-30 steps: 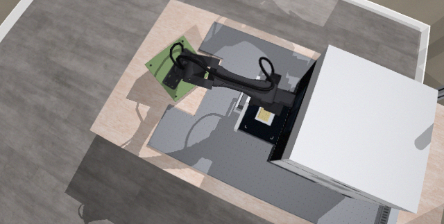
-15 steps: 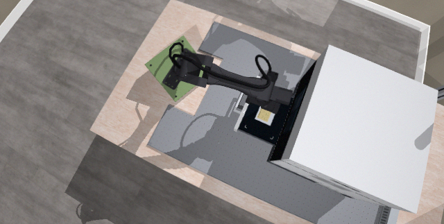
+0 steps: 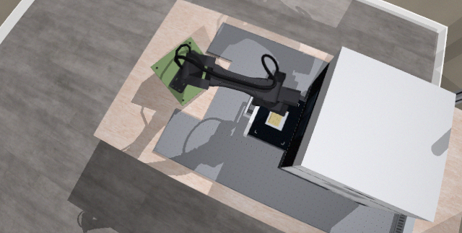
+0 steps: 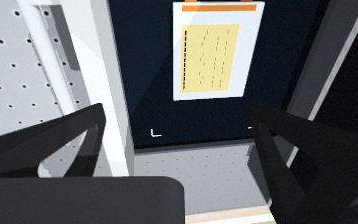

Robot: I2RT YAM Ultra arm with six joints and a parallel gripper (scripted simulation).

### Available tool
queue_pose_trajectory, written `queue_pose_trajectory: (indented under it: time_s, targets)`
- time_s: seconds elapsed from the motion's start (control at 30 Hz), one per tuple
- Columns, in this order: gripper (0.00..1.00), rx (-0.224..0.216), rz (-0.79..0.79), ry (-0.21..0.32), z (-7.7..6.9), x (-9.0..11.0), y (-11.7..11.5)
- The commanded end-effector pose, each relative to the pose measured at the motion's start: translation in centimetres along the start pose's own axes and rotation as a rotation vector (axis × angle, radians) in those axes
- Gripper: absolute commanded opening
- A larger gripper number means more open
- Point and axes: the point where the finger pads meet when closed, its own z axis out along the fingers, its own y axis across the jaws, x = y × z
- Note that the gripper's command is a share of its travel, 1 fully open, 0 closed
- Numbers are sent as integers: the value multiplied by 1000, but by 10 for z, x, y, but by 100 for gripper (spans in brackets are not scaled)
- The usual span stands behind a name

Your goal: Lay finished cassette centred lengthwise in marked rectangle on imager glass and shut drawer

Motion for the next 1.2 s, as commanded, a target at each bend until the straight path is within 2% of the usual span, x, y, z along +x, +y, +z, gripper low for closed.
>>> queue_pose_trajectory:
  time_s: [0.0, 0.5, 0.53, 0.6, 1.07, 1.1, 1.17]
  targets:
    - [100, 10, 2, -5, -10, -1, 6]
    - [100, 10, 2, -3, -21, -1, 19]
    - [100, 32, 10, -10, -27, -1, 13]
    - [100, 10, 2, -3, -23, -1, 23]
    - [100, 12, 2, -2, -33, 0, 34]
    - [100, 27, 9, -9, -37, 0, 30]
    - [100, 10, 1, -2, -35, 0, 38]
